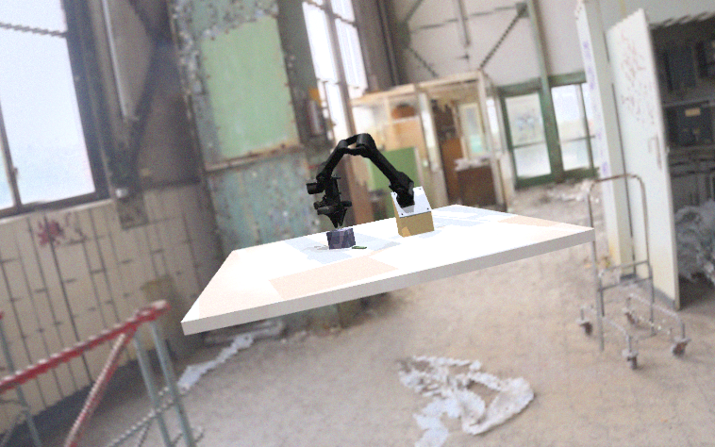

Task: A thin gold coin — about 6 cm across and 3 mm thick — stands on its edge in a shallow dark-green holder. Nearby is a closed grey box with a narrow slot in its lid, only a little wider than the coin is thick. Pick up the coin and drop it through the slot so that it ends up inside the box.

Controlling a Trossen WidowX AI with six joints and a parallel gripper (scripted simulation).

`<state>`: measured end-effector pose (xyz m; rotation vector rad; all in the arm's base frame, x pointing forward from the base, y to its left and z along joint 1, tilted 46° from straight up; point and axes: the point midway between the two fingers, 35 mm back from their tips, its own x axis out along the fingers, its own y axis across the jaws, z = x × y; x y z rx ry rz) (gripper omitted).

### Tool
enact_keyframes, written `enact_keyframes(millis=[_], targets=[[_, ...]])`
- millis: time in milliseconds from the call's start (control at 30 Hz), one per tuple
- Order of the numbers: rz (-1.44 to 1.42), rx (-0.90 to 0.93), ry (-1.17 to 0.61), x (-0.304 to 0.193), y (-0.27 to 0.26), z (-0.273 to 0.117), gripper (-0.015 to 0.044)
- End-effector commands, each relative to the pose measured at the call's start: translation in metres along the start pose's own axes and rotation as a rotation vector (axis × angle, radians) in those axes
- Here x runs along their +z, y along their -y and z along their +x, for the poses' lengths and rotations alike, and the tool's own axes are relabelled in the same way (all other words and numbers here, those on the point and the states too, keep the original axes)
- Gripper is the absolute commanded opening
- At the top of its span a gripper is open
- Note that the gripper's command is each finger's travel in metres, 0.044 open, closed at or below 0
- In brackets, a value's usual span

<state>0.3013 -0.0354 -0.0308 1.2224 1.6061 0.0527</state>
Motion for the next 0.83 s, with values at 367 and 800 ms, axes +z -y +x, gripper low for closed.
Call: enact_keyframes(millis=[367,800], targets=[[0.006,0.002,-0.004,-0.002,0.001,-0.051,0.044],[0.008,0.004,-0.006,-0.003,0.001,-0.06,0.044]])
